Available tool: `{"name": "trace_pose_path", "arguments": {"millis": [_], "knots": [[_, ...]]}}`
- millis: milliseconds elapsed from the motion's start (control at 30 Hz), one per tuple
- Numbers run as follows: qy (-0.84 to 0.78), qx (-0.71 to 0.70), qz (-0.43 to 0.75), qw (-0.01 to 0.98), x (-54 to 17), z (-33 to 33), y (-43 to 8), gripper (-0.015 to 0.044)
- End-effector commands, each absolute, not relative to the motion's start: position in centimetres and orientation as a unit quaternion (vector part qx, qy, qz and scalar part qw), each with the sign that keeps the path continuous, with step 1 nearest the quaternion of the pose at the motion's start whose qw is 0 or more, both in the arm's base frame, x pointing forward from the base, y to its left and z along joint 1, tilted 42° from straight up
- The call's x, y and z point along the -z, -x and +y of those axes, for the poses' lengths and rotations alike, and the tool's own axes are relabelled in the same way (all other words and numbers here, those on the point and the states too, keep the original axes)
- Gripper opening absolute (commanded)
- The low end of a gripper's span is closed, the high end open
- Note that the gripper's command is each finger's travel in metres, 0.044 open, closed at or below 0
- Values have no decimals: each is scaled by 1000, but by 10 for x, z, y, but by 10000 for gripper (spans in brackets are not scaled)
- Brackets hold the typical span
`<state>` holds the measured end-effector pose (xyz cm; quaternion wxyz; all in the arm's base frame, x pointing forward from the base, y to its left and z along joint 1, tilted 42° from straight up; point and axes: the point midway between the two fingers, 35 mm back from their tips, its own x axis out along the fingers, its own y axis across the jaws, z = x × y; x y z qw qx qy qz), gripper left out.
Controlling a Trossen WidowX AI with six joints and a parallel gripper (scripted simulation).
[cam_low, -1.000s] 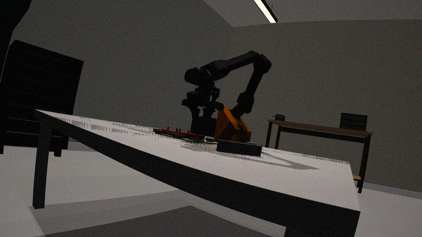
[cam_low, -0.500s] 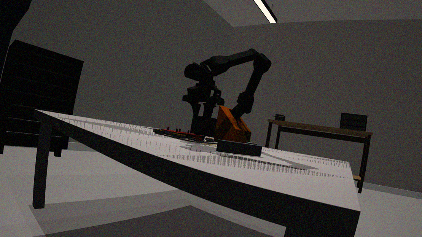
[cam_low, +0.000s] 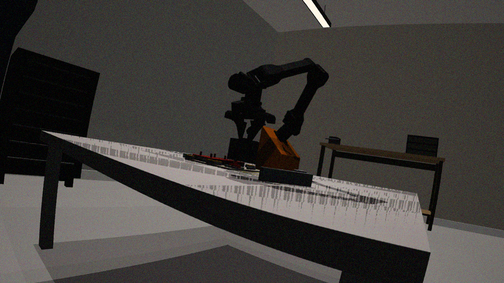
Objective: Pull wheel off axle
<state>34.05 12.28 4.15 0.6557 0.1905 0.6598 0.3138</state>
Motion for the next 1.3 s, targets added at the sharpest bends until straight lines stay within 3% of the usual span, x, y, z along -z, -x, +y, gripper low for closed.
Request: {"name": "trace_pose_path", "arguments": {"millis": [0,1267], "knots": [[-190,-314,661,655,-47,128,-333,0],[-189,-317,659,655,-80,171,-274,0]]}}
